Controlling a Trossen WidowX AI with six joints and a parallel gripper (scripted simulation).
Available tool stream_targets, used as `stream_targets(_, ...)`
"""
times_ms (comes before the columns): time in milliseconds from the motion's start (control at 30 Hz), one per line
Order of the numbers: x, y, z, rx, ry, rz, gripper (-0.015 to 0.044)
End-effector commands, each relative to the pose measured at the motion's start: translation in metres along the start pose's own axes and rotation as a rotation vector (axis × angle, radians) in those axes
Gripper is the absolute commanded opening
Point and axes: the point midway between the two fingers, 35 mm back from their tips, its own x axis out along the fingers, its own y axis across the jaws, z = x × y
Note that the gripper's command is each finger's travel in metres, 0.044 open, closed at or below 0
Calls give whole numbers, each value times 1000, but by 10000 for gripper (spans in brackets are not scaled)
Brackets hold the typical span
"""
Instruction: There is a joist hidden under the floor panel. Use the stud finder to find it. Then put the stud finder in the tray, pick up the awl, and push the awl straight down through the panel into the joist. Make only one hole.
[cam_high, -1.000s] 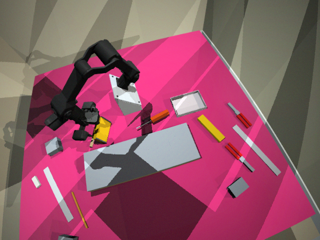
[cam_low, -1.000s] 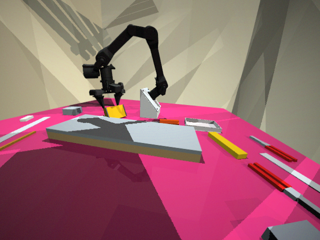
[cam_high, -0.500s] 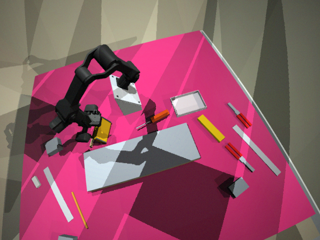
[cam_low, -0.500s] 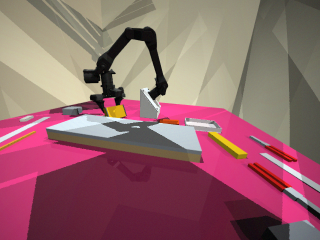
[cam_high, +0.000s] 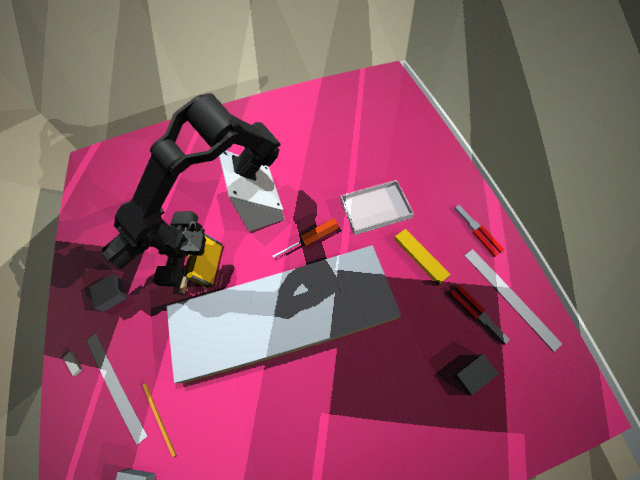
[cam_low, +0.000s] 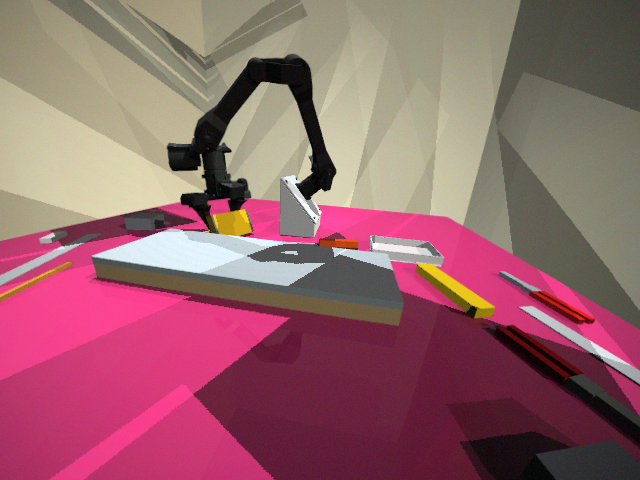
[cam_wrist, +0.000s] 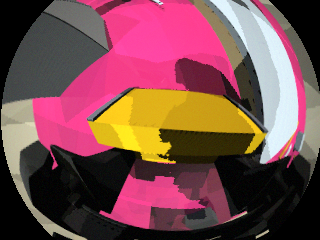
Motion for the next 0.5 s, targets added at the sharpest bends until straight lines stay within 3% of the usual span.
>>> stream_targets(0, 0, 0, 0, 3, -3, -3, 373)
stream_targets(167, 0, 0, 0, 3, -3, -3, 340)
stream_targets(467, -15, -2, 1, 4, -2, -3, 104)
